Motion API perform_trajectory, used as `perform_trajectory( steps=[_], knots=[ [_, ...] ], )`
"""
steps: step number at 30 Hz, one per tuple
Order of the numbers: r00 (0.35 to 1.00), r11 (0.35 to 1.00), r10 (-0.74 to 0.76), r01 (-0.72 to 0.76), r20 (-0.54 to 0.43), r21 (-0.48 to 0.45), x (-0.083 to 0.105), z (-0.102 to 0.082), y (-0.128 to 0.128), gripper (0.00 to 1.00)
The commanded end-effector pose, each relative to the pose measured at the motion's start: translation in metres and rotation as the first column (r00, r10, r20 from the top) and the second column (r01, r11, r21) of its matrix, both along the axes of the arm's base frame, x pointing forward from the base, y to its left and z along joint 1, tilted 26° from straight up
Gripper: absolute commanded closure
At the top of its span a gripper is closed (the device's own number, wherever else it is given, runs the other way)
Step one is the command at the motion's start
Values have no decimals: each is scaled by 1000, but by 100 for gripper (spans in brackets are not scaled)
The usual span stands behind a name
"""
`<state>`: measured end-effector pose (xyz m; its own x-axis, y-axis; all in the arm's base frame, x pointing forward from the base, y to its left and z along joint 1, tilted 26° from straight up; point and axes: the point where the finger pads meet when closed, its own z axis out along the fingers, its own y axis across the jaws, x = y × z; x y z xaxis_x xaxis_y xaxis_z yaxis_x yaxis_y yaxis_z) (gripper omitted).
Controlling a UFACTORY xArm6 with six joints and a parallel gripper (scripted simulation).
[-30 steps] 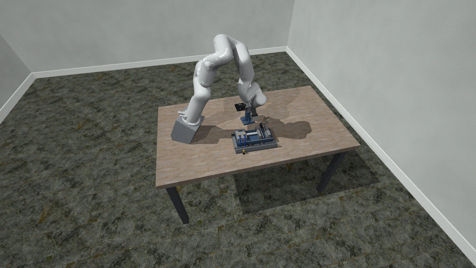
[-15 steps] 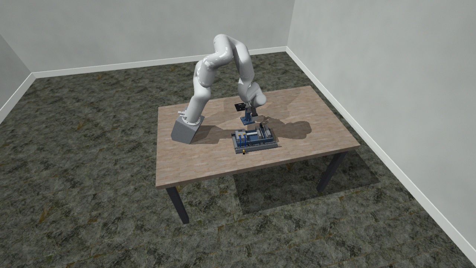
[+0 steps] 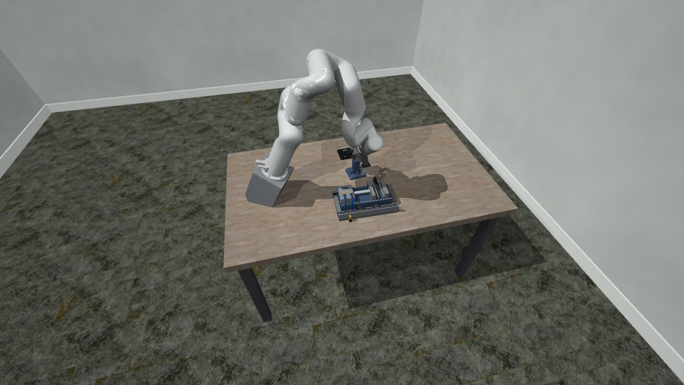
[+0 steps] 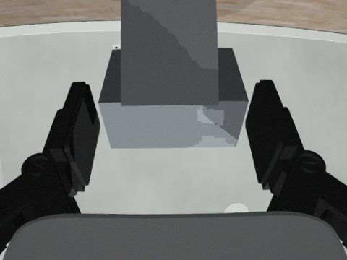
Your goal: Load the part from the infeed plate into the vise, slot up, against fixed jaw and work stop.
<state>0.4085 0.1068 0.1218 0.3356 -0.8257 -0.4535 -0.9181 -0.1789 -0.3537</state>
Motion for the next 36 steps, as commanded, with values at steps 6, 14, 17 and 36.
perform_trajectory(
  steps=[6,14,17,36],
  knots=[
    [1000,1000,0,0,3,0,1,1,0,11],
    [1000,1000,0,0,3,0,1,0,0,11],
    [1000,1000,0,0,3,0,1,-2,-1,11],
    [1000,999,-14,14,10,-37,1,-3,-1,11]
  ],
)
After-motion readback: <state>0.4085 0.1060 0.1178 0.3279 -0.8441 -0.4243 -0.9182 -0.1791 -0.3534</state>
